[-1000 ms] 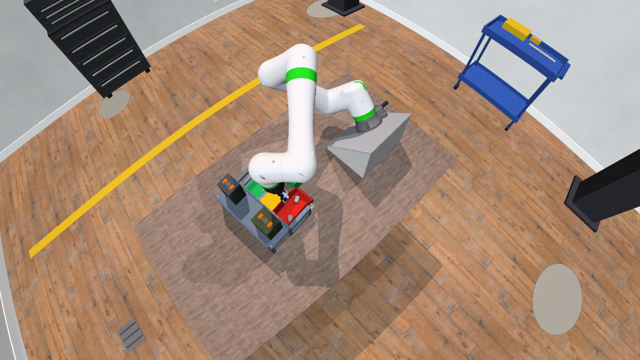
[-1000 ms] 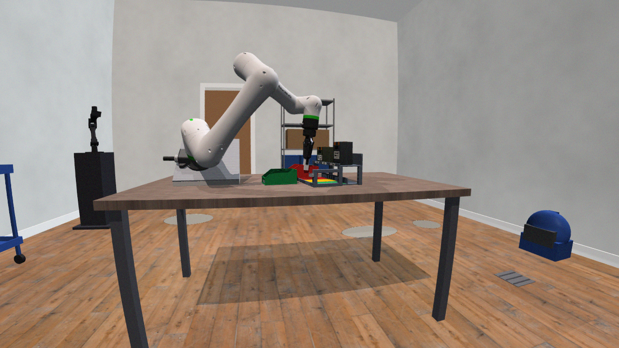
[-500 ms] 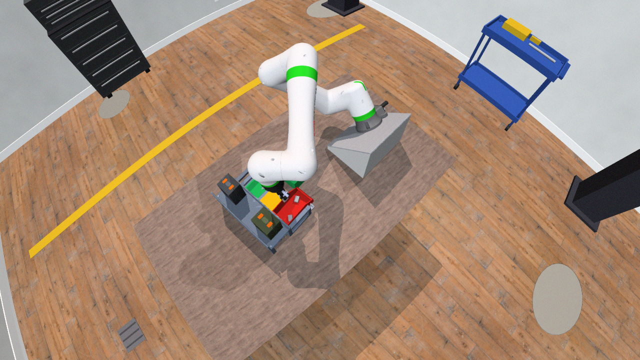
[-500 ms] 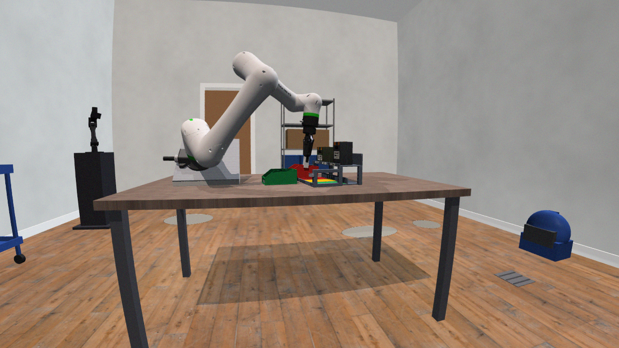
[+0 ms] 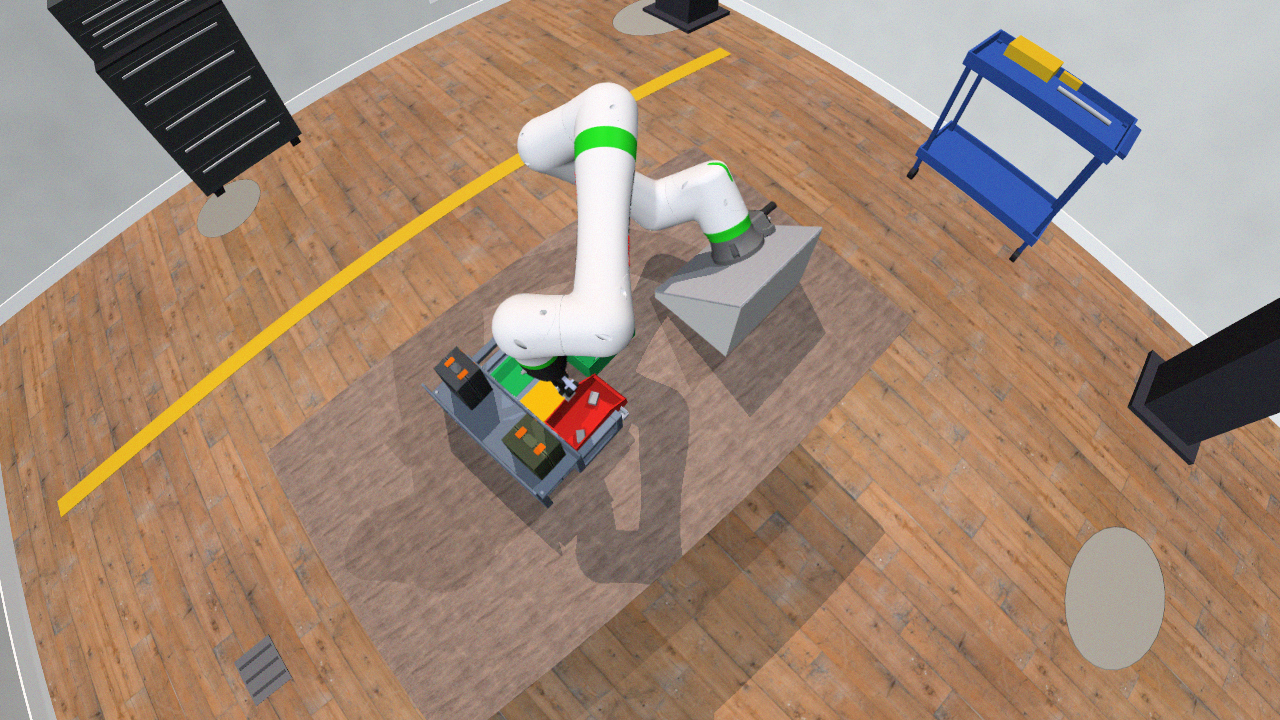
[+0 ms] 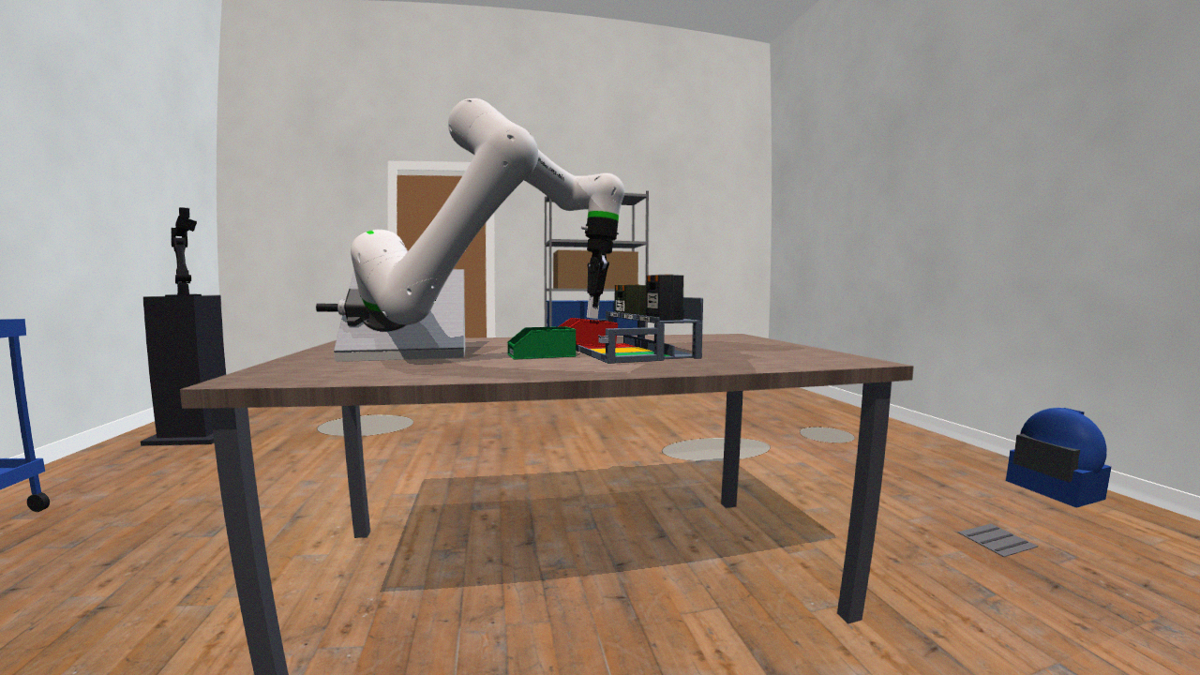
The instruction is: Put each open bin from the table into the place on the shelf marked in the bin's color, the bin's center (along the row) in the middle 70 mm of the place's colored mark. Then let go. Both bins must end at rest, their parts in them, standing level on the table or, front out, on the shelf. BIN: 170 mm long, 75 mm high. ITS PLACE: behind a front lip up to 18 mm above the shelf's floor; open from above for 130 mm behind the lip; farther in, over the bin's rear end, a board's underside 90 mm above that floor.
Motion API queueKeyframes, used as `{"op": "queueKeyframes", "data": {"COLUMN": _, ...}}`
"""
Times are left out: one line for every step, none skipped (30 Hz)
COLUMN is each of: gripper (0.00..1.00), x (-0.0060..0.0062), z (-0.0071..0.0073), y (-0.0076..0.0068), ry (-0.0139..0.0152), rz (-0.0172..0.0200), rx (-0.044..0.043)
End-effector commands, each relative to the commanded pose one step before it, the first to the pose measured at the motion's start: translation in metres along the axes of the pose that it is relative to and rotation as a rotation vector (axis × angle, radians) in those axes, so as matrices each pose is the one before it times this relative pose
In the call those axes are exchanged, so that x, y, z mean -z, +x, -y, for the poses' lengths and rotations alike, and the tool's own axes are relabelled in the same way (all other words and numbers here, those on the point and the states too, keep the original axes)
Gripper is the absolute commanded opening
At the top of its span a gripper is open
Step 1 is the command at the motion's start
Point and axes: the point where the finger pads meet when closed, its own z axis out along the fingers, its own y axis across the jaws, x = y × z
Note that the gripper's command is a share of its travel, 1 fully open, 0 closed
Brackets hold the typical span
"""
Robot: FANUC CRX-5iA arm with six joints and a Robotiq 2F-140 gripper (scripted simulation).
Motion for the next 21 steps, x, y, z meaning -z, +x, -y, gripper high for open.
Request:
{"op": "queueKeyframes", "data": {"gripper": 0.06, "x": 0.00505, "z": 0.00007, "y": -0.00040, "ry": 0.00007, "rz": -0.00037, "rx": 0.00001}}
{"op": "queueKeyframes", "data": {"gripper": 0.06, "x": 0.00000, "z": 0.00000, "y": 0.00000, "ry": 0.00000, "rz": 0.00000, "rx": 0.00000}}
{"op": "queueKeyframes", "data": {"gripper": 0.06, "x": 0.00187, "z": 0.00000, "y": -0.00021, "ry": 0.00000, "rz": 0.00000, "rx": 0.00000}}
{"op": "queueKeyframes", "data": {"gripper": 0.06, "x": 0.00187, "z": 0.00000, "y": -0.00020, "ry": 0.00000, "rz": 0.00000, "rx": 0.00000}}
{"op": "queueKeyframes", "data": {"gripper": 0.06, "x": 0.00188, "z": 0.00000, "y": -0.00021, "ry": 0.00000, "rz": 0.00000, "rx": 0.00000}}
{"op": "queueKeyframes", "data": {"gripper": 0.06, "x": 0.00188, "z": 0.00000, "y": -0.00021, "ry": 0.00000, "rz": 0.00000, "rx": 0.00000}}
{"op": "queueKeyframes", "data": {"gripper": 0.06, "x": 0.00188, "z": 0.00000, "y": -0.00021, "ry": 0.00000, "rz": 0.00000, "rx": 0.00000}}
{"op": "queueKeyframes", "data": {"gripper": 0.06, "x": 0.00187, "z": 0.00000, "y": -0.00021, "ry": 0.00001, "rz": 0.00000, "rx": 0.00000}}
{"op": "queueKeyframes", "data": {"gripper": 0.06, "x": 0.00186, "z": 0.00000, "y": -0.00020, "ry": -0.00001, "rz": 0.00000, "rx": -0.00001}}
{"op": "queueKeyframes", "data": {"gripper": 0.06, "x": 0.00185, "z": 0.00000, "y": -0.00021, "ry": 0.00000, "rz": 0.00000, "rx": 0.00000}}
{"op": "queueKeyframes", "data": {"gripper": 0.06, "x": 0.00184, "z": 0.00000, "y": -0.00021, "ry": 0.00000, "rz": 0.00000, "rx": 0.00000}}
{"op": "queueKeyframes", "data": {"gripper": 0.06, "x": 0.00182, "z": 0.00000, "y": -0.00020, "ry": 0.00000, "rz": 0.00000, "rx": 0.00000}}
{"op": "queueKeyframes", "data": {"gripper": 0.06, "x": 0.00180, "z": 0.00000, "y": -0.00020, "ry": 0.00000, "rz": 0.00000, "rx": 0.00000}}
{"op": "queueKeyframes", "data": {"gripper": 0.06, "x": 0.00178, "z": 0.00000, "y": -0.00020, "ry": 0.00000, "rz": 0.00000, "rx": 0.00000}}
{"op": "queueKeyframes", "data": {"gripper": 0.06, "x": 0.00175, "z": 0.00000, "y": -0.00019, "ry": 0.00000, "rz": 0.00000, "rx": 0.00000}}
{"op": "queueKeyframes", "data": {"gripper": 0.06, "x": 0.00173, "z": 0.00000, "y": -0.00020, "ry": 0.00000, "rz": 0.00000, "rx": 0.00000}}
{"op": "queueKeyframes", "data": {"gripper": 0.06, "x": 0.00170, "z": 0.00000, "y": -0.00018, "ry": 0.00000, "rz": 0.00000, "rx": 0.00000}}
{"op": "queueKeyframes", "data": {"gripper": 0.06, "x": 0.00000, "z": 0.00000, "y": 0.00000, "ry": 0.00000, "rz": 0.00000, "rx": 0.00000}}
{"op": "queueKeyframes", "data": {"gripper": 0.06, "x": 0.00000, "z": 0.00000, "y": 0.00000, "ry": 0.00000, "rz": 0.00000, "rx": 0.00000}}
{"op": "queueKeyframes", "data": {"gripper": 0.06, "x": 0.00166, "z": 0.00000, "y": -0.00018, "ry": 0.00000, "rz": 0.00000, "rx": 0.00000}}
{"op": "queueKeyframes", "data": {"gripper": 0.06, "x": 0.00163, "z": 0.00000, "y": -0.00018, "ry": 0.00000, "rz": 0.00000, "rx": 0.00000}}
